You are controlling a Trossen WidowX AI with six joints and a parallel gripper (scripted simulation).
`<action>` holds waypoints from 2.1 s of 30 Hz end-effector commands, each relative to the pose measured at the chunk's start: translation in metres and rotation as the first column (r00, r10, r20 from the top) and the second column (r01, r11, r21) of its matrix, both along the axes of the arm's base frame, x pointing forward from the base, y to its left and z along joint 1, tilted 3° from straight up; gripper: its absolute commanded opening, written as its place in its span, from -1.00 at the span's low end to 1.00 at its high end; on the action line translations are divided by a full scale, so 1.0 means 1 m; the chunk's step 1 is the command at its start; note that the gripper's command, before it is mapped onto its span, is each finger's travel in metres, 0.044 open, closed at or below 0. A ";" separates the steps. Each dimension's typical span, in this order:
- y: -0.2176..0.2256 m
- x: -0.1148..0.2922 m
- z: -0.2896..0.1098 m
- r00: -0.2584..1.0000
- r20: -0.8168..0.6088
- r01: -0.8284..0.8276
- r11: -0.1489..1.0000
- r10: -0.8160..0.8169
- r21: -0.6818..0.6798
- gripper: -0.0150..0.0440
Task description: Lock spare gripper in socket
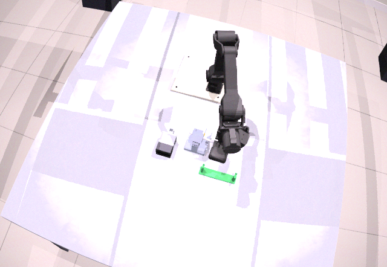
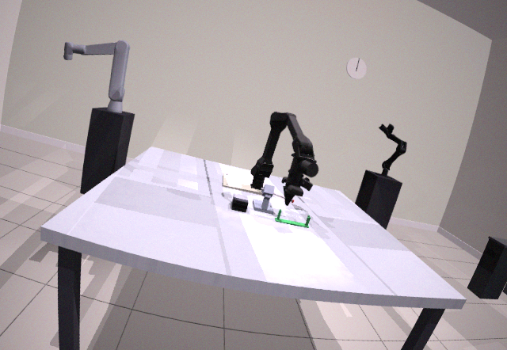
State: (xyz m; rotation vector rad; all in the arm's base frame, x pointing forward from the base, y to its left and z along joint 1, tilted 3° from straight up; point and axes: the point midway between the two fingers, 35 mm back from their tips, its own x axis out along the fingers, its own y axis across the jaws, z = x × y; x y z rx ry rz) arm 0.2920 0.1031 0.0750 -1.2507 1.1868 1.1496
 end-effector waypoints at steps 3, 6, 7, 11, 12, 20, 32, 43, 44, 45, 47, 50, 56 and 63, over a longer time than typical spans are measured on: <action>0.001 0.000 -0.001 1.000 -0.002 -0.006 1.000 0.006 0.003 -0.49; 0.001 0.000 -0.001 1.000 -0.002 -0.006 1.000 0.006 0.003 -0.49; 0.001 0.000 -0.001 1.000 -0.002 -0.006 1.000 0.006 0.006 -0.49; 0.002 0.000 0.002 1.000 -0.005 -0.003 0.998 0.004 0.055 -0.49; 0.003 0.000 0.003 1.000 -0.006 -0.003 0.998 0.003 0.070 -0.49; 0.008 0.000 0.010 1.000 -0.009 -0.003 0.986 0.005 0.169 -0.49; 0.015 0.000 0.013 1.000 -0.009 -0.005 0.983 0.006 0.183 -0.49; 0.022 0.001 0.016 1.000 -0.014 -0.004 0.983 0.007 0.183 -0.49; 0.023 0.001 0.016 1.000 -0.014 -0.004 0.983 0.007 0.183 -0.49; 0.023 0.001 0.016 1.000 -0.015 -0.004 0.983 0.007 0.182 -0.49; 0.025 0.001 0.016 1.000 -0.016 -0.004 0.983 0.007 0.182 -0.49; 0.027 0.001 0.016 1.000 -0.018 -0.004 0.983 0.007 0.181 -0.49; 0.030 0.001 0.015 1.000 -0.022 -0.004 0.984 0.008 0.180 -0.49; 0.035 0.001 0.016 1.000 -0.027 -0.003 0.984 0.008 0.179 -0.49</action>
